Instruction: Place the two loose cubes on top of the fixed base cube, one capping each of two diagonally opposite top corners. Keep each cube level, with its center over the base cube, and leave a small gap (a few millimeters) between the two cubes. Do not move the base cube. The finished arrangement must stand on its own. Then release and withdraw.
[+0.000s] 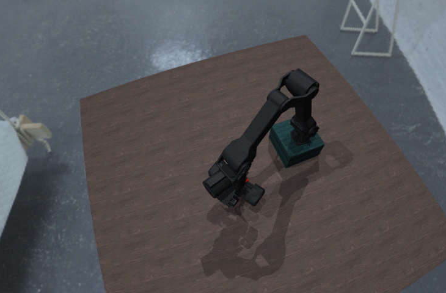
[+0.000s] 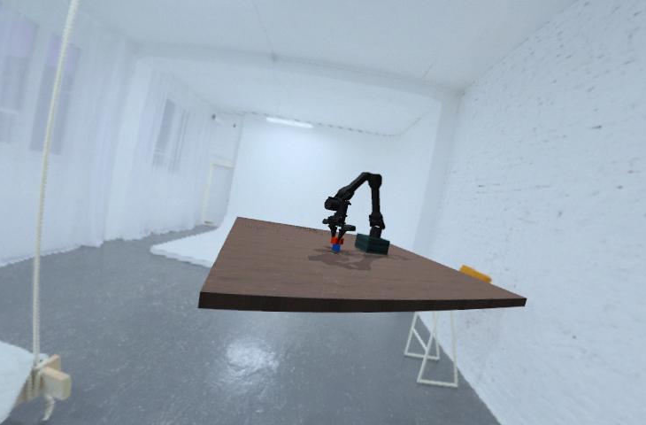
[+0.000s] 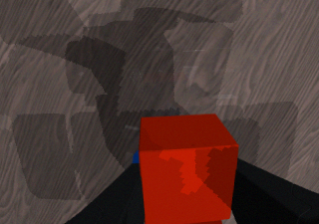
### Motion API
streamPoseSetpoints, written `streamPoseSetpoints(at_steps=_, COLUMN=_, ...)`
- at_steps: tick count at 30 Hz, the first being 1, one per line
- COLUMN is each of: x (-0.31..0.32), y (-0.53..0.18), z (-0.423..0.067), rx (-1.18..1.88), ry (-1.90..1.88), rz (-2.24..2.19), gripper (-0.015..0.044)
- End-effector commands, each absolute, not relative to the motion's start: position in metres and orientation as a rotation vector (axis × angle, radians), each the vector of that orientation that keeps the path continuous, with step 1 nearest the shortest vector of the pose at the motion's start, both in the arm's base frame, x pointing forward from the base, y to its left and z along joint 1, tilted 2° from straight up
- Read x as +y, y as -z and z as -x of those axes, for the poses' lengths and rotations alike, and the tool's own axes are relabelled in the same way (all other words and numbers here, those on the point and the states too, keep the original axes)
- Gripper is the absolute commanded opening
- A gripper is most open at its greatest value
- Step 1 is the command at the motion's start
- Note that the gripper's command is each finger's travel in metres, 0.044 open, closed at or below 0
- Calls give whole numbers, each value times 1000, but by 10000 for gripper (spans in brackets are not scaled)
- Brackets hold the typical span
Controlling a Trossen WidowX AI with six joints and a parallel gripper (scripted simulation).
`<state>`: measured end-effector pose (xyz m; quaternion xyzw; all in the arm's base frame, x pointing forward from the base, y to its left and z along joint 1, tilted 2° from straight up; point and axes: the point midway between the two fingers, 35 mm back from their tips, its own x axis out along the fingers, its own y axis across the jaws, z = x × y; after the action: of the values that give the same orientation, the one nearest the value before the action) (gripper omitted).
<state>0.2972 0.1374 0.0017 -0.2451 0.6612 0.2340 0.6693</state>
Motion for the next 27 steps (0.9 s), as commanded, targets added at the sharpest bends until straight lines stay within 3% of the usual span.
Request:
streamPoseSetpoints(at_steps=1, x=138, y=-1, z=-297, rx=1491, ry=-528, rz=549, gripper=105)
streamPoseSetpoints(at_steps=2, x=138, y=-1, z=-297, rx=1491, ry=-528, rz=549, gripper=105)
streamPoseSetpoints(at_steps=6, x=138, y=-1, z=-297, rx=1491, ry=-528, rz=549, gripper=205)
streamPoseSetpoints(at_steps=27, x=138, y=-29, z=-297, rx=1490, ry=-528, rz=552, gripper=205)
